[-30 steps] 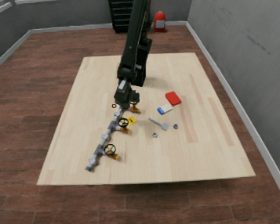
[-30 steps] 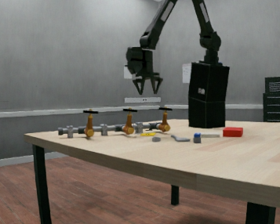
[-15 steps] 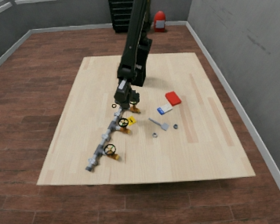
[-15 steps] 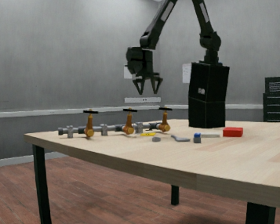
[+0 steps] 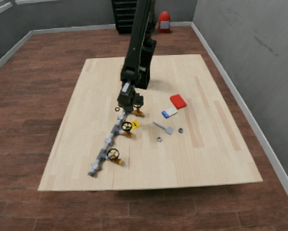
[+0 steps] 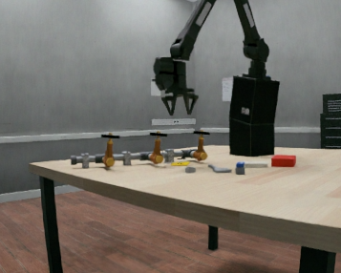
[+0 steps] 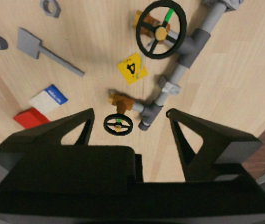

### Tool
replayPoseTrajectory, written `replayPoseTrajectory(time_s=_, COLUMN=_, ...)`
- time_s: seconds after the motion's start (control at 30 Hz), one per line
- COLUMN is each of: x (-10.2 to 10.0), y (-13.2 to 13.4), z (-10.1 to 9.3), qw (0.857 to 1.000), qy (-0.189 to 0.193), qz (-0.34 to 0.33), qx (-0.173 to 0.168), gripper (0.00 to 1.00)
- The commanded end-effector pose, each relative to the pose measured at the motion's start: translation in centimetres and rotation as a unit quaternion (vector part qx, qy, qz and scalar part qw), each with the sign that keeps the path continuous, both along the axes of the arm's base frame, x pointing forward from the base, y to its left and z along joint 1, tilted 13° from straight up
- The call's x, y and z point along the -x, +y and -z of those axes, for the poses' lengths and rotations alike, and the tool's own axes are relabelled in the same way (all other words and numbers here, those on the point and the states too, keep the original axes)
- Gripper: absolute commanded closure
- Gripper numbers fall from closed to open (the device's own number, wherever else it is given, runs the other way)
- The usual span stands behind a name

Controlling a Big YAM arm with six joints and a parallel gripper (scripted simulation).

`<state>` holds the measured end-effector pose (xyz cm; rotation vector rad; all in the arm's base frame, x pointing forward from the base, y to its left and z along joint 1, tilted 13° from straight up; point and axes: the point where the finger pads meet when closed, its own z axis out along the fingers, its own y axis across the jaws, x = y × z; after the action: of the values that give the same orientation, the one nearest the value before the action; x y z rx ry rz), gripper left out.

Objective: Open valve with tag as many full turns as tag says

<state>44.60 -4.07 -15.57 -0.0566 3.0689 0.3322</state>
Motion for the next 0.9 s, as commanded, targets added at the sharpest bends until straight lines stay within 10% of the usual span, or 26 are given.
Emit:
replayPoseTrajectory(time_s=0.0, x=-0.9, y=0.2, z=-0.6, qw=1.000, qy=-0.005, qz=0.004, qx=0.000, gripper=0.00)
replayPoseTrajectory(time_s=0.57, x=-2.6, y=-1.4, z=0.2, qw=0.995, qy=-0.003, qz=0.099, qx=-0.008, gripper=0.00)
replayPoseTrajectory(time_s=0.77, x=-4.0, y=-2.0, z=0.6, qw=0.972, qy=0.015, qz=0.233, qx=-0.019, gripper=0.00)
replayPoseTrajectory(time_s=0.87, x=-5.4, y=-2.5, z=1.0, qw=0.935, qy=0.031, qz=0.353, qx=-0.032, gripper=0.00)
